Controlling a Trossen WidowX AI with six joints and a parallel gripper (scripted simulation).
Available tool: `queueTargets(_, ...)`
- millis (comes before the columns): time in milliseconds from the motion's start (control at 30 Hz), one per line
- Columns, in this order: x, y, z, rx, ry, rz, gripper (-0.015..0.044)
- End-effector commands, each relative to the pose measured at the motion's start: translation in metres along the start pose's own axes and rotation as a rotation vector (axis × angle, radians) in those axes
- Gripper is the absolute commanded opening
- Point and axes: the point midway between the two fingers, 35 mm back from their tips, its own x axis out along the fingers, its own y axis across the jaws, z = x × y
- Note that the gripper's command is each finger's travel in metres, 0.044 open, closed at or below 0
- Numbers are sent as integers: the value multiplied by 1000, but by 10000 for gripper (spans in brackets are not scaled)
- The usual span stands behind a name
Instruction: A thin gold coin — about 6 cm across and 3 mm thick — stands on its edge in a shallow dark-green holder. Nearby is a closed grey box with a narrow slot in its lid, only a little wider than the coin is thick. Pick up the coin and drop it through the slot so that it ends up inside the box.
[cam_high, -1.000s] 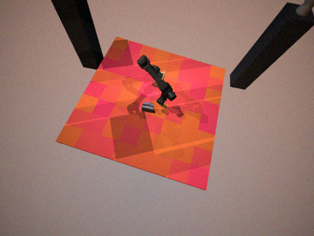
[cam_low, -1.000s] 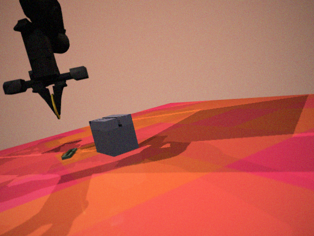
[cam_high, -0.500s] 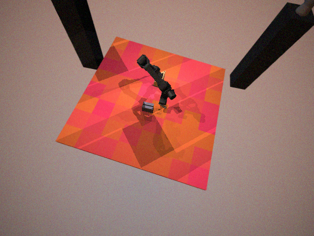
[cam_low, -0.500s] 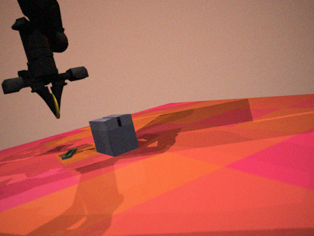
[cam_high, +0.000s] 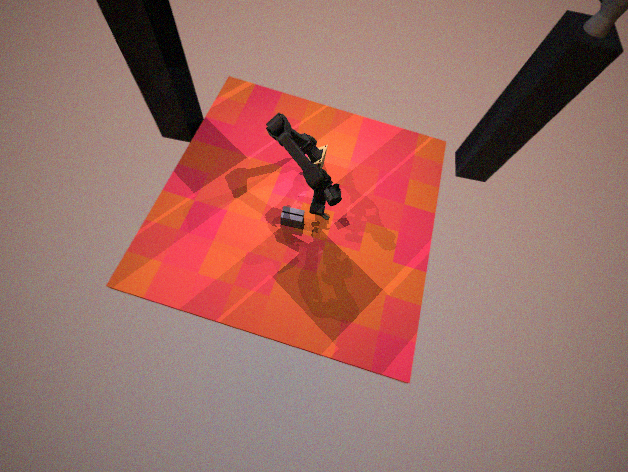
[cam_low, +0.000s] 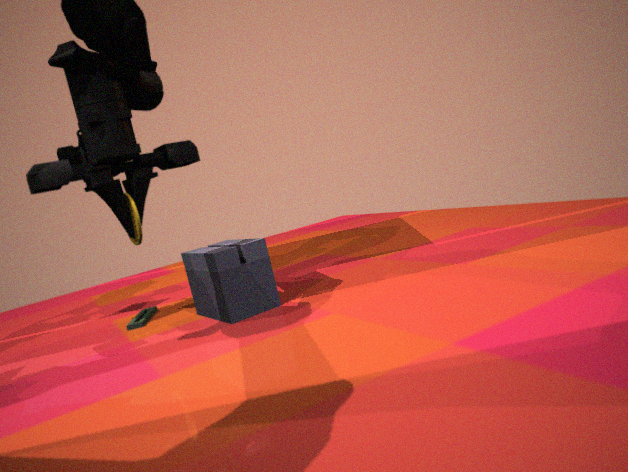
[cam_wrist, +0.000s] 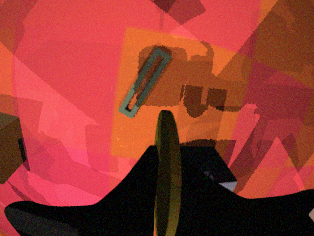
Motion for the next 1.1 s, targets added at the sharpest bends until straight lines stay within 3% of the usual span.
queueTargets(0, -4, -9, -7, 3, -5, -15, 0)
queueTargets(1067, -5, -49, -74, 5, 1, -16, 0)
